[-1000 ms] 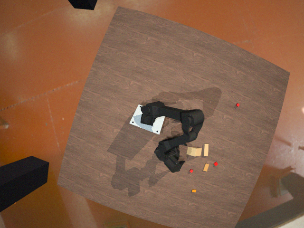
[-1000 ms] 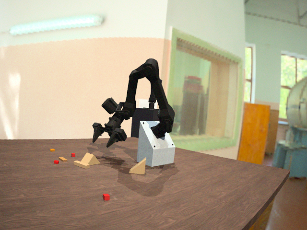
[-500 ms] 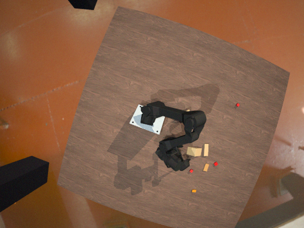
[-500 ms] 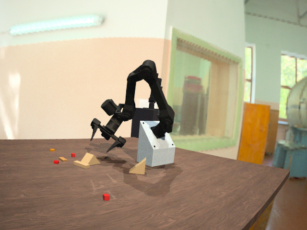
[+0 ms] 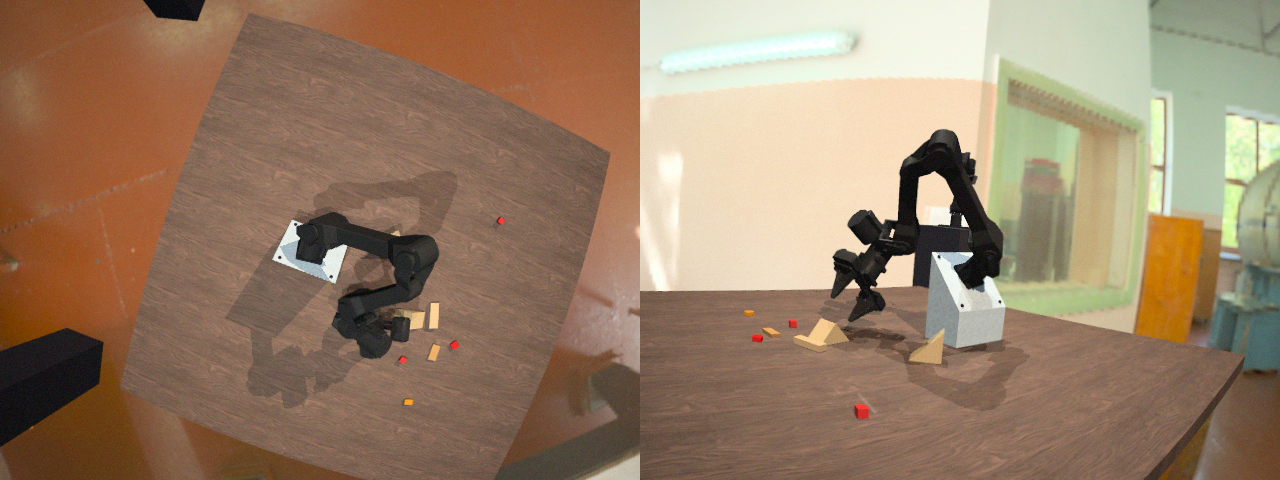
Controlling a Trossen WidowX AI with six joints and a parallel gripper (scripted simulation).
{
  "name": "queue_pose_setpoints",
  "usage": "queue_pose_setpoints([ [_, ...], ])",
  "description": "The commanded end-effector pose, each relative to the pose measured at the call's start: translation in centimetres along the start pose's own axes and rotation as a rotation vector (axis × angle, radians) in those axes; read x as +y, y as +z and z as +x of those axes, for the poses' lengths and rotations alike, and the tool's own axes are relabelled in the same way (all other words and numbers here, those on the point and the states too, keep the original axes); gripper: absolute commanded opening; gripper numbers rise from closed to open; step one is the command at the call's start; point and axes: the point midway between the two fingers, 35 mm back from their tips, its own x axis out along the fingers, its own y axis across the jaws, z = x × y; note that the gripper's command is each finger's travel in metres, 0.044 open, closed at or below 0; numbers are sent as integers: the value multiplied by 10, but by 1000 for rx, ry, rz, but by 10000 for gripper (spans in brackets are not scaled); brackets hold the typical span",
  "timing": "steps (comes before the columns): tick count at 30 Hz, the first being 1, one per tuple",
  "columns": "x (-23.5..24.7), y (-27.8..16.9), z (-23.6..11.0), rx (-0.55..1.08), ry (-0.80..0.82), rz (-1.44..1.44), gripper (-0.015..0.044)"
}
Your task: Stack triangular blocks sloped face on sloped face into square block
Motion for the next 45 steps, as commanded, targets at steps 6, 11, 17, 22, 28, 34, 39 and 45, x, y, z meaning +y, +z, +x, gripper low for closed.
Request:
queue_pose_setpoints([
  [6,3,5,9,-15,-8,-525,440],
  [11,3,6,14,-18,-14,-811,440],
  [17,4,7,19,-20,-19,-1155,440],
  [22,5,7,24,-20,-23,-1442,440],
  [28,6,6,30,-20,-26,-1786,440],
  [34,8,6,35,-21,-27,-2131,440],
  [39,9,5,40,-23,-28,-2416,440],
  [45,10,3,45,-27,-28,-2757,440],
])
